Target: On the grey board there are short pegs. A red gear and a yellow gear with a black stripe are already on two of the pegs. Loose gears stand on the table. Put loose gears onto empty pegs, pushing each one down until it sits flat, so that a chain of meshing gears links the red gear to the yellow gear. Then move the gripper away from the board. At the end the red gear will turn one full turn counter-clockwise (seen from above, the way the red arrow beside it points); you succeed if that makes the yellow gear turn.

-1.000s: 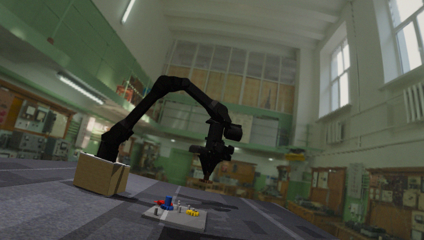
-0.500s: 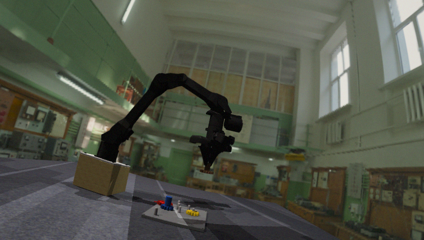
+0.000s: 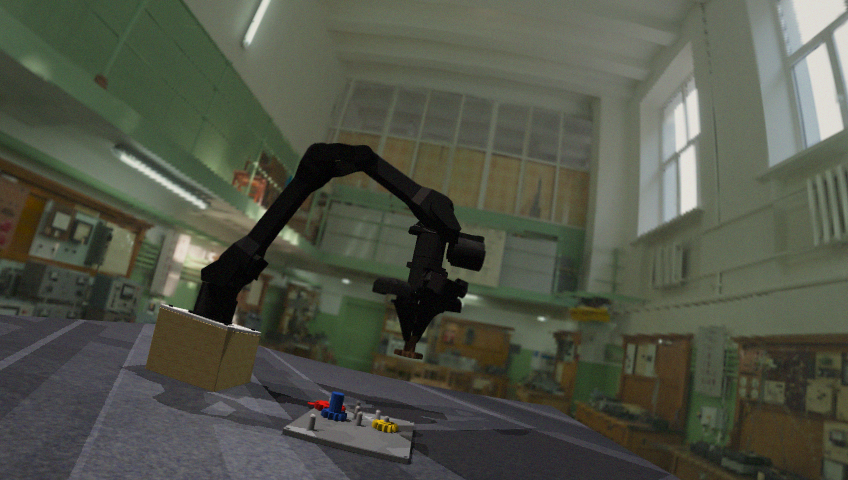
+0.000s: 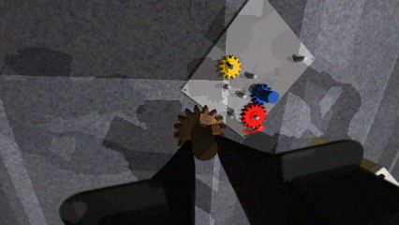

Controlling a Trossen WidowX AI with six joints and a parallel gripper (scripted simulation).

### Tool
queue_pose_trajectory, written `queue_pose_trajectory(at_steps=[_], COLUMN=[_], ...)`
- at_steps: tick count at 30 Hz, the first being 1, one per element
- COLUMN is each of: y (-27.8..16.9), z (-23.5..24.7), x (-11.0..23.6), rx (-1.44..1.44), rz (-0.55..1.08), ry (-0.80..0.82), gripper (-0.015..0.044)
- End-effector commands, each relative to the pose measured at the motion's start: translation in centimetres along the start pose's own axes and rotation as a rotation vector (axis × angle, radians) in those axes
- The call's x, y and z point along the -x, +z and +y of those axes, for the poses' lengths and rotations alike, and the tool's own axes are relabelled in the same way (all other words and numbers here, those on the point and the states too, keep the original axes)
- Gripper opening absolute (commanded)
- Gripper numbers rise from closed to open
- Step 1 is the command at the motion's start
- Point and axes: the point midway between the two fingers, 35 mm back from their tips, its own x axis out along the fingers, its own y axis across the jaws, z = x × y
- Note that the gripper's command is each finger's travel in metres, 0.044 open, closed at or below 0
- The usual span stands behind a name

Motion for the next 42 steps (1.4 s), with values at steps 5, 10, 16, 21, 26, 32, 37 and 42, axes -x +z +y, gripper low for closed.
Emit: queue_pose_trajectory(at_steps=[5, 10, 16, 21, 26, 32, 37, 42], y=[1.0, 1.5, 2.1, 2.6, 3.0, 3.3, 3.6, 3.8], z=[-1.5, -2.5, -3.7, -4.8, -5.9, -7.2, -8.3, -9.4], x=[-0.9, -1.5, -2.3, -2.9, -3.5, -4.2, -4.8, -5.4], rx=[0.007, 0.007, 0.007, 0.007, 0.007, 0.007, 0.007, 0.007], rz=[-0.003, -0.004, -0.004, -0.004, -0.005, -0.005, -0.005, -0.005], ry=[0.004, 0.003, 0.002, 0.001, 0.0, -0.001, -0.002, -0.002], gripper=[0.0, 0.0, 0.0, 0.0, 0.0, 0.0, 0.0, 0.0])
